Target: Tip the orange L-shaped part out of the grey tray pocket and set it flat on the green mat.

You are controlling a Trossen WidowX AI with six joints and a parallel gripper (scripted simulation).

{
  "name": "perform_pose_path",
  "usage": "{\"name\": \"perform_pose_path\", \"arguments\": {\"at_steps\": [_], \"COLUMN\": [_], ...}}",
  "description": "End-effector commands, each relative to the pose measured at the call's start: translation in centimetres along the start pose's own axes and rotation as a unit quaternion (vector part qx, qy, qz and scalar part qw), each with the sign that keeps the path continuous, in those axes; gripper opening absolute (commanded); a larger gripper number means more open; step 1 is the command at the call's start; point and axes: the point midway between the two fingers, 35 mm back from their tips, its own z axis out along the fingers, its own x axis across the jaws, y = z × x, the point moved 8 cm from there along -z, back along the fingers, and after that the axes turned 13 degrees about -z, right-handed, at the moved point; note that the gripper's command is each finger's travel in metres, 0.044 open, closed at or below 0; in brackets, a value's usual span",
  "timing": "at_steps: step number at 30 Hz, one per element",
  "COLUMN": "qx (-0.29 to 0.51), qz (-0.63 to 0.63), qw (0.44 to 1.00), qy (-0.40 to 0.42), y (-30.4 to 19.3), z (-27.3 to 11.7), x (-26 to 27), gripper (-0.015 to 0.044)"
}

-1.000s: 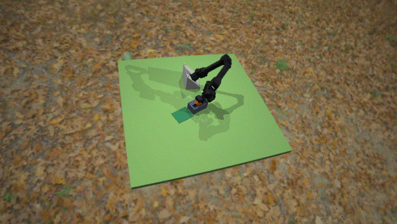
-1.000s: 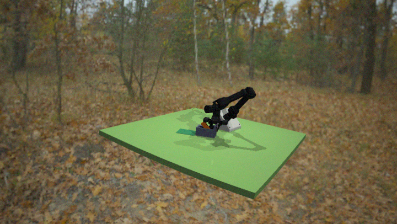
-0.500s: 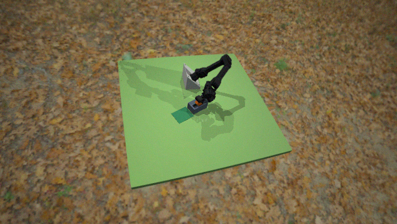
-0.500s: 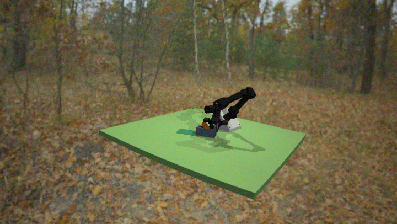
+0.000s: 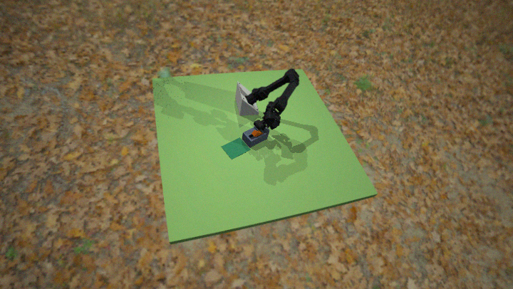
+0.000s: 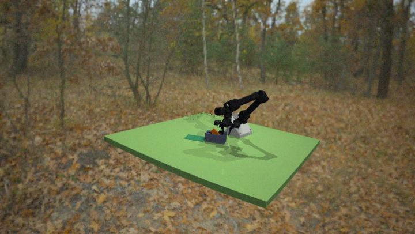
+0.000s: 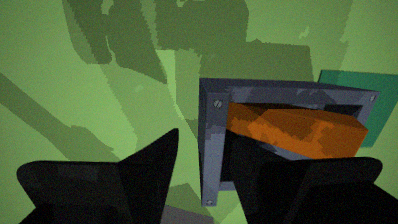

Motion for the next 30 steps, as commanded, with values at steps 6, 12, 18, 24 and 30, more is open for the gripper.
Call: {"name": "perform_pose_path", "arguments": {"at_steps": [6,12,18,24,30], "qx": [0.0,-0.008,-0.008,-0.008,-0.008], "qz": [-0.002,0.0,0.0,0.0,0.0], "qw": [1.0,1.0,1.0,1.0,1.0], "qy": [-0.005,-0.013,-0.013,-0.013,-0.013], "y": [-0.3,-0.3,-0.3,-0.3,-0.3], "z": [-8.4,-8.4,-8.4,-8.4,-8.4], "x": [-1.0,-1.0,-1.0,-1.0,-1.0], "gripper": [0.018,0.018,0.018,0.018,0.018]}}
